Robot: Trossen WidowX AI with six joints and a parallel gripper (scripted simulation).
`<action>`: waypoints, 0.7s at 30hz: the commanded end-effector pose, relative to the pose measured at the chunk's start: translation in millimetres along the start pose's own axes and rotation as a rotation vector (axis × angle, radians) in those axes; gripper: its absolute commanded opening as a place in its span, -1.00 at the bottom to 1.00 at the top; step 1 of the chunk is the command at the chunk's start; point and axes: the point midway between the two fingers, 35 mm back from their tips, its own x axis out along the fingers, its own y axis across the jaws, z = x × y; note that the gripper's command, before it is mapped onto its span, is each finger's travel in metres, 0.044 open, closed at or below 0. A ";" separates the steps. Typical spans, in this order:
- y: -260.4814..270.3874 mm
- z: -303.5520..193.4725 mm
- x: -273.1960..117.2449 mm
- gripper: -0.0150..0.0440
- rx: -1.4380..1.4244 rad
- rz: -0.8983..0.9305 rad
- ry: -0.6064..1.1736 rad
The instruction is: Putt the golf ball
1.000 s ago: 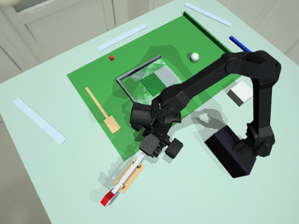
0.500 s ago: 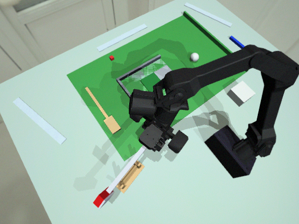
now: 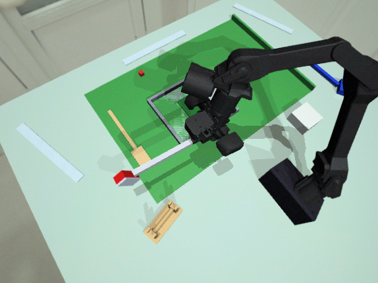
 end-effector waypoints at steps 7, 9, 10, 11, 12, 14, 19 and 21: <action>-42.1 -76.4 -31.7 -0.49 0.312 -0.050 0.002; -47.6 -93.0 -36.9 -0.49 0.373 -0.059 0.005; -50.1 -101.5 -39.5 -0.49 0.403 -0.063 0.007; -52.3 -110.0 -42.0 -0.49 0.433 -0.068 0.009; -54.4 -118.5 -44.5 -0.49 0.464 -0.072 0.012; -57.7 -135.9 -49.4 -0.49 0.524 -0.081 0.017; -62.0 -180.1 -61.2 -0.49 0.677 -0.105 0.033; -62.1 -197.9 -65.8 -0.49 0.738 -0.114 0.041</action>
